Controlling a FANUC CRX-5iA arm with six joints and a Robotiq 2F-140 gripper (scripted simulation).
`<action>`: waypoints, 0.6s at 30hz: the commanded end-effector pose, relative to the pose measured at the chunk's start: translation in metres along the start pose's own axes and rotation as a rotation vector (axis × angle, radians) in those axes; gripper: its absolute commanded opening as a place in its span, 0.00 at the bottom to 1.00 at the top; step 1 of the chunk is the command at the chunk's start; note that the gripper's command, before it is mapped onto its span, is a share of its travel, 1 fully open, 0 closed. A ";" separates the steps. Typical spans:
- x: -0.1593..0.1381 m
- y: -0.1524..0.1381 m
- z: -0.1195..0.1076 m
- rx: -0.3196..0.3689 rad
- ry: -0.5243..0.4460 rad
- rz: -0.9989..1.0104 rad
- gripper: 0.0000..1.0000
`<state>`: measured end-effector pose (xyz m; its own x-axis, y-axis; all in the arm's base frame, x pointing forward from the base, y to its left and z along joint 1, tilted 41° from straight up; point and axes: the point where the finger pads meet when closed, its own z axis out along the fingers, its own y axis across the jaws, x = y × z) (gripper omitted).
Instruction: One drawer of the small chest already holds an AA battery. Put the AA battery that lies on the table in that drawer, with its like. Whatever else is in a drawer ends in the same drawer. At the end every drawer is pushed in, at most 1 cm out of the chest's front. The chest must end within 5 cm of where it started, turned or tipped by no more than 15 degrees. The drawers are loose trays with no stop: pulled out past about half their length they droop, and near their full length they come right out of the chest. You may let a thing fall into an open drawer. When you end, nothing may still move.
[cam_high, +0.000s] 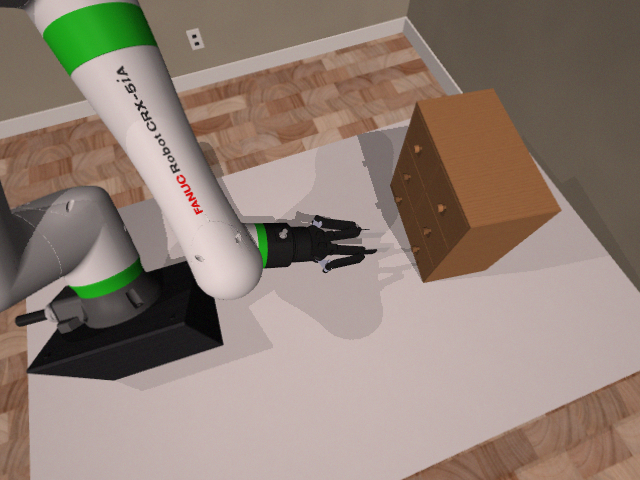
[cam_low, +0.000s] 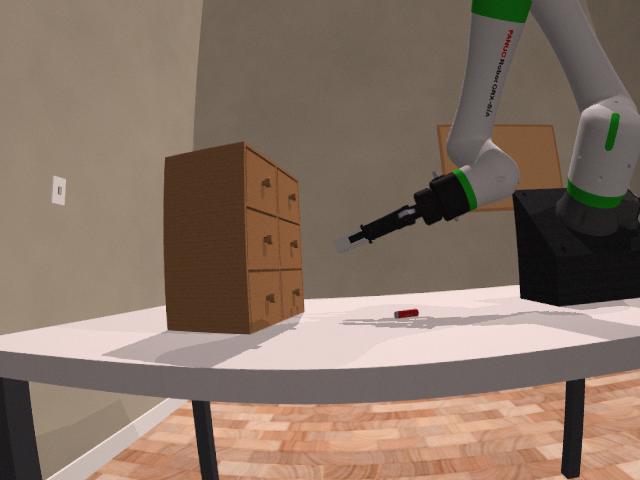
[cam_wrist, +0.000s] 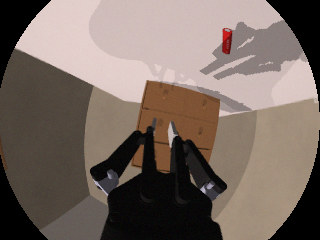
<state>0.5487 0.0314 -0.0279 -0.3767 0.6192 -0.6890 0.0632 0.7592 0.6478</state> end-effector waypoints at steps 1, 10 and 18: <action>0.003 0.000 0.005 0.000 -0.001 -0.001 0.20; 0.019 0.000 0.027 0.000 -0.001 -0.001 0.20; 0.048 0.000 0.066 0.000 -0.001 -0.001 0.20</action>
<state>0.5779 0.0610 -0.0650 -0.3769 0.6193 -0.6888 0.0624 0.7589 0.6482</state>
